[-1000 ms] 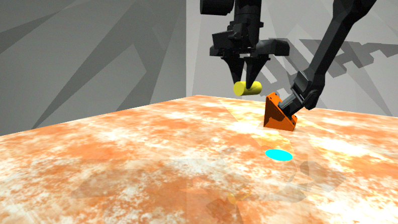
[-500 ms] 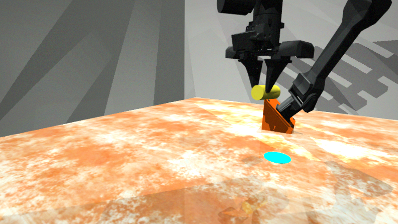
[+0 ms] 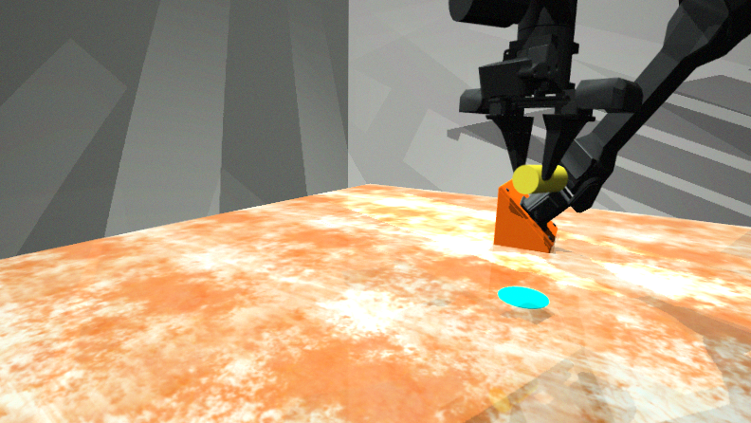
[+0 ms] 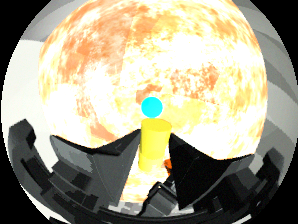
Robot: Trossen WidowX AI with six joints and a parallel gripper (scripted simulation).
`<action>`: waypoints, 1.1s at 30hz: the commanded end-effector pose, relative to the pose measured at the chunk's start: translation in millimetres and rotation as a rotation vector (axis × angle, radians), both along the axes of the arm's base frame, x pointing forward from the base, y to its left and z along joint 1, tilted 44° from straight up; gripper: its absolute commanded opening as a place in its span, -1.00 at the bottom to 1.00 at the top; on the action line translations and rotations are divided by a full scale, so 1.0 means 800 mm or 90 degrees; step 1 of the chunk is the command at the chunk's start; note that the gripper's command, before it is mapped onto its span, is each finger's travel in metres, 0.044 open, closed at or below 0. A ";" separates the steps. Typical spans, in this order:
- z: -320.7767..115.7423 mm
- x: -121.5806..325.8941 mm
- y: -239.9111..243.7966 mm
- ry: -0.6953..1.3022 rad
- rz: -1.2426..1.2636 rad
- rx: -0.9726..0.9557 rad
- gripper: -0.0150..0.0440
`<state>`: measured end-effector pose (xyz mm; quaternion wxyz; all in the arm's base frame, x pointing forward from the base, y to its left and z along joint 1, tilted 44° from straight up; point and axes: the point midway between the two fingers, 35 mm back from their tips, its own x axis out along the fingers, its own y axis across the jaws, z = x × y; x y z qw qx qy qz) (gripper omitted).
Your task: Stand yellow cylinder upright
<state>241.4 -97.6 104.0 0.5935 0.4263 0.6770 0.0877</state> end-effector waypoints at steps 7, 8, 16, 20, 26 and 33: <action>0.004 -0.004 0.009 -0.001 -0.005 -0.021 -0.14; 0.004 -0.005 0.010 -0.001 -0.005 -0.025 -0.14; 0.004 -0.008 0.014 -0.006 -0.008 -0.056 -0.14; 0.004 -0.010 0.016 -0.009 -0.010 -0.071 -0.14; 0.003 -0.013 0.018 -0.013 -0.014 -0.094 -0.14; 0.003 -0.016 0.021 -0.019 -0.019 -0.120 -0.14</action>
